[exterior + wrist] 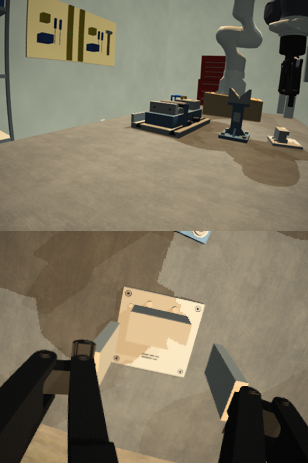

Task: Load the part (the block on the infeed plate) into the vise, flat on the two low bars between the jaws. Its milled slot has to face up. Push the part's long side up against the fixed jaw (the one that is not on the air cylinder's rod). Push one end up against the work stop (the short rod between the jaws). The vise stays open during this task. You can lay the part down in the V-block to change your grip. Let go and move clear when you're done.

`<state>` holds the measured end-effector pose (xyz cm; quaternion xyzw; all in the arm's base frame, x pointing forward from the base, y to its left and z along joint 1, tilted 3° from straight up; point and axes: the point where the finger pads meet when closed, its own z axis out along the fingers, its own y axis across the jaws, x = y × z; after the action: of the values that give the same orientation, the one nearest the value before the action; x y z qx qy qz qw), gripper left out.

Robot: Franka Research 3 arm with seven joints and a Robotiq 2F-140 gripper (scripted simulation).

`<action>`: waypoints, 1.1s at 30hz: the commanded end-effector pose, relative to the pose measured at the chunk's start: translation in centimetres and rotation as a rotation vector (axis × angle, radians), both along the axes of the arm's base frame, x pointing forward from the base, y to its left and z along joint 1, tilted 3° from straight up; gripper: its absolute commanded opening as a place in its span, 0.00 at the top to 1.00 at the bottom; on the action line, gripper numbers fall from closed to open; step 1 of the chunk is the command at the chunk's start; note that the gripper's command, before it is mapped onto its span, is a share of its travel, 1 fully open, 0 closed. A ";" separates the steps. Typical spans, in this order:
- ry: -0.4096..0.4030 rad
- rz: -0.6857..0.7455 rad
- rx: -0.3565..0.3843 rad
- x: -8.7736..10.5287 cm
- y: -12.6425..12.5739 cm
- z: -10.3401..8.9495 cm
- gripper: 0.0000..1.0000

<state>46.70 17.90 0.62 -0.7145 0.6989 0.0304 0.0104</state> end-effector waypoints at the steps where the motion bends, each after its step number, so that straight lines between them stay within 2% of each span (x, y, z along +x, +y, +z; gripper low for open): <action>1: -0.014 -0.010 0.001 0.4 0.1 -0.3 0.49; 16: -0.014 -0.010 0.001 0.4 0.2 -3.2 0.49; 33: -0.014 -0.010 0.001 0.4 0.4 -5.2 0.49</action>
<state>46.67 18.17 -4.35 -0.7134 0.7001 0.0289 0.0117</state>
